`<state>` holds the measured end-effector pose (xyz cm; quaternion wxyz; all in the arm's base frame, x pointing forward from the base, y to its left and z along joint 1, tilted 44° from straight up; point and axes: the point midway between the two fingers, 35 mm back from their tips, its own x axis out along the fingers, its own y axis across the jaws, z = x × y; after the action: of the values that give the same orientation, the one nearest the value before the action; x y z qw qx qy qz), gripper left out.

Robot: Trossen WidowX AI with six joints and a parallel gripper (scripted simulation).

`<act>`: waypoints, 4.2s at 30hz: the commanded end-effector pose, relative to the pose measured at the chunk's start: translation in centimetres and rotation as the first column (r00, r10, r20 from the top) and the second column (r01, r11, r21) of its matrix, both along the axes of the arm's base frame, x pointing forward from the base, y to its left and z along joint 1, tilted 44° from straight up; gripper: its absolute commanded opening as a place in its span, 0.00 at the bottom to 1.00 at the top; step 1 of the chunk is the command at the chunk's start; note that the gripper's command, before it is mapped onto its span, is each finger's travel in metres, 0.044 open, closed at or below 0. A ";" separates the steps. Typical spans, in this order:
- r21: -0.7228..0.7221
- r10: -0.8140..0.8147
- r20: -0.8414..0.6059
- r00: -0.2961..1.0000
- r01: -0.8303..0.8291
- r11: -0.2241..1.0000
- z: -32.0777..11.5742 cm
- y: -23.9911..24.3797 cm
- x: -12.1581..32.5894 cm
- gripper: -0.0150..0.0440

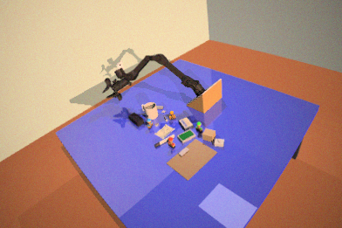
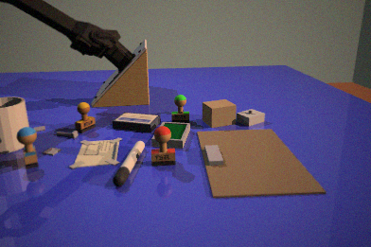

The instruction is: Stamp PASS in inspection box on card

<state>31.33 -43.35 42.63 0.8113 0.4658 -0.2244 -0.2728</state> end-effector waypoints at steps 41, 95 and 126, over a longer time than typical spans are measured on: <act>0.397 0.339 -0.899 -0.276 -0.190 0.898 -48.1 48.6 3.0 0.62; 0.160 -0.249 -0.727 -0.639 -0.511 0.844 -53.6 47.7 -10.2 0.62; 0.160 -0.246 -0.730 -0.638 -0.510 0.845 -54.8 46.5 -10.4 0.48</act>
<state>20.89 3.05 -12.15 0.6453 -0.2052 0.6619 -0.3214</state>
